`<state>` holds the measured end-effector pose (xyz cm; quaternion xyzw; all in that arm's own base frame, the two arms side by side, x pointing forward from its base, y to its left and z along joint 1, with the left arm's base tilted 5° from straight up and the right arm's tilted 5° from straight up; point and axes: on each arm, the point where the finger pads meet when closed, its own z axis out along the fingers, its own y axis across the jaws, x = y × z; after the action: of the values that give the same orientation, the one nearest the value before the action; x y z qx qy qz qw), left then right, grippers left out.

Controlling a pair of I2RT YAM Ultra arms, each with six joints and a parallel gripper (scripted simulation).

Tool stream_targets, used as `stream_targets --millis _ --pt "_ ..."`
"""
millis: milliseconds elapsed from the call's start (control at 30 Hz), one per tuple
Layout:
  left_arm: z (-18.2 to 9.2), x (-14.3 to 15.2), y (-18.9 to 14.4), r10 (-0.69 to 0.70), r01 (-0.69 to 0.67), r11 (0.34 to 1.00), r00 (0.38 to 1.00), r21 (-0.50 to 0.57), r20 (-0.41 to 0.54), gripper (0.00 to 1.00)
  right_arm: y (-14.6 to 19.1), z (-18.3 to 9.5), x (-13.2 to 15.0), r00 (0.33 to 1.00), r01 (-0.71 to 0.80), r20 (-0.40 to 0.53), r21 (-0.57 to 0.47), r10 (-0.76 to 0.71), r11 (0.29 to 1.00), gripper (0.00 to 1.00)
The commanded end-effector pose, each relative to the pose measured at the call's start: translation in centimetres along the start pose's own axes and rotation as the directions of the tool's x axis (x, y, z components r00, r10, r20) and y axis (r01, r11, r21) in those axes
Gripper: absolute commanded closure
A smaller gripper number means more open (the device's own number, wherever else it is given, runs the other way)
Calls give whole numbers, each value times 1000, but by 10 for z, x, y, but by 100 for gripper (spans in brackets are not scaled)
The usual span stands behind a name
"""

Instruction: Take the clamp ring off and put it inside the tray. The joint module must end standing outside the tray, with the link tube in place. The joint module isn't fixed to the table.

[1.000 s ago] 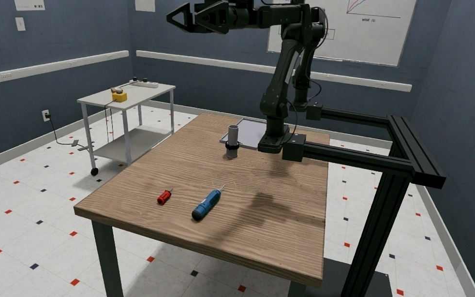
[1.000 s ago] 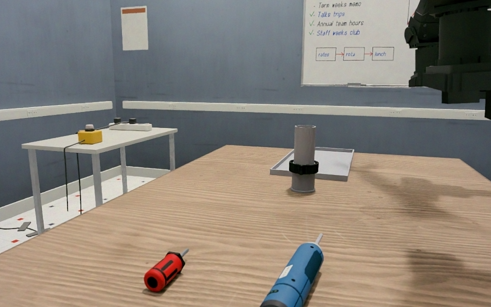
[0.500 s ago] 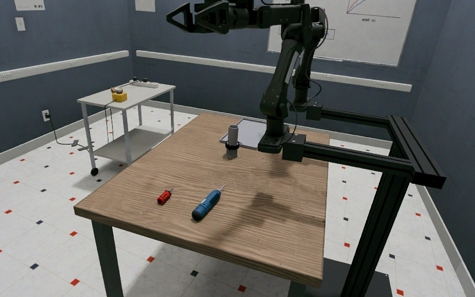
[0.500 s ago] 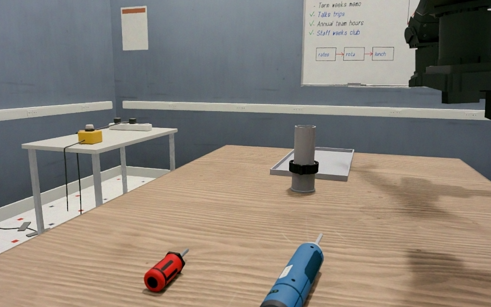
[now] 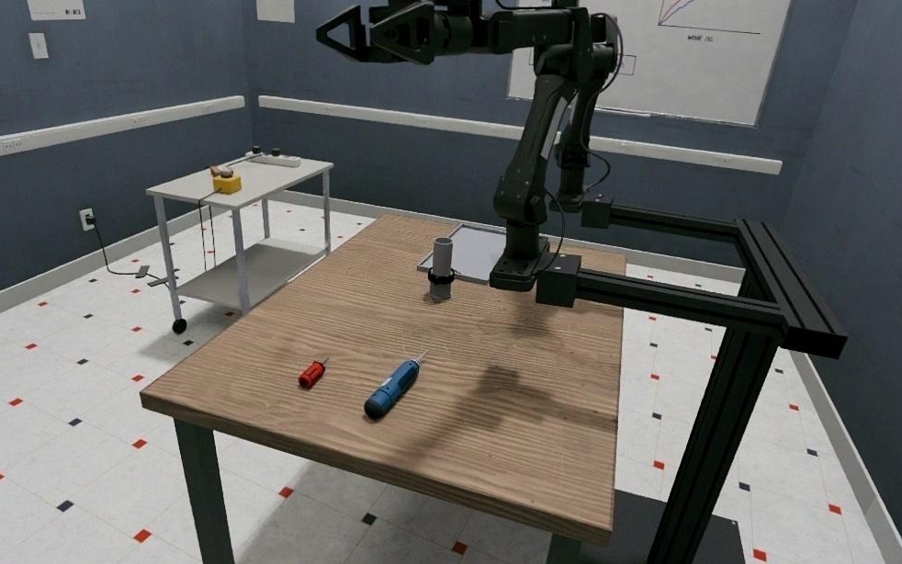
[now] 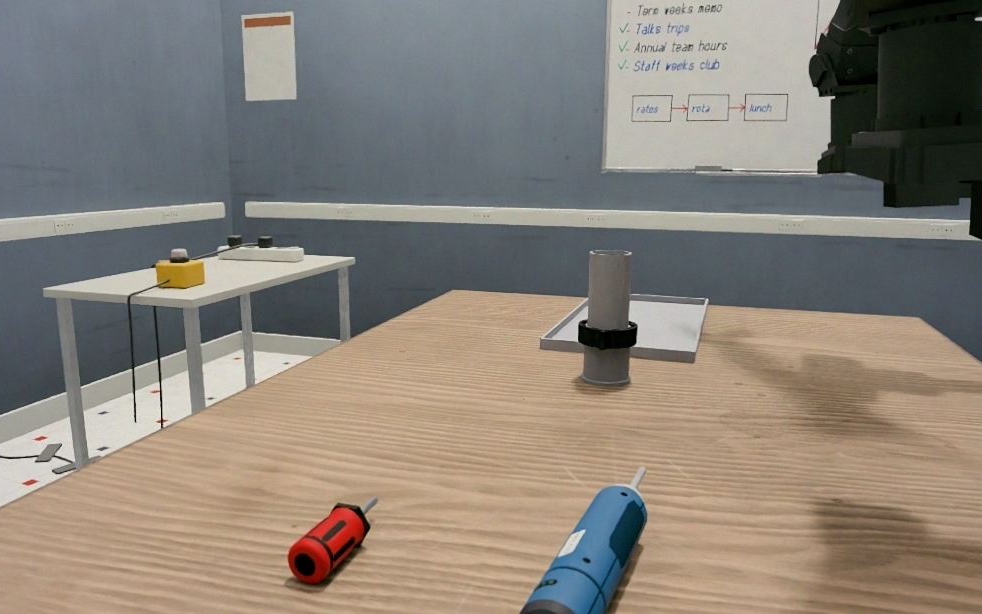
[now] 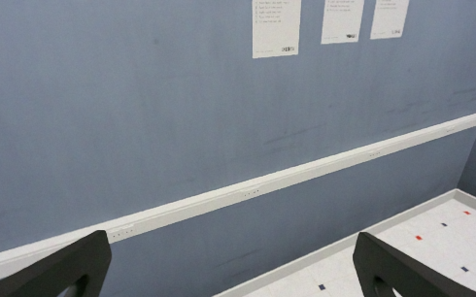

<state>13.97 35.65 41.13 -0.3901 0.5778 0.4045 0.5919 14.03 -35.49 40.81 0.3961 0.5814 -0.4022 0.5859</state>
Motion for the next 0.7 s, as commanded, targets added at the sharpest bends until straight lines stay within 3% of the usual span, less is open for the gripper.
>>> stream_targets --millis 0,333,400,667 --pt "-3 -9 4 -13 13 1000 1000 -14 -4 0 -1 -2 -7 1000 1 17 3 -1 1000 20" --pt "-3 -9 4 -13 13 1000 1000 -14 -4 0 -1 -2 -7 1000 1 17 3 -1 1000 20" --pt "-3 -9 4 -13 13 1000 1000 -14 -4 0 17 7 21 998 8 -62 -35 -11 999 20" --pt "-3 -9 4 -13 13 1000 1000 -14 -4 0 78 16 41 988 -7 -150 -180 -20 984 20"
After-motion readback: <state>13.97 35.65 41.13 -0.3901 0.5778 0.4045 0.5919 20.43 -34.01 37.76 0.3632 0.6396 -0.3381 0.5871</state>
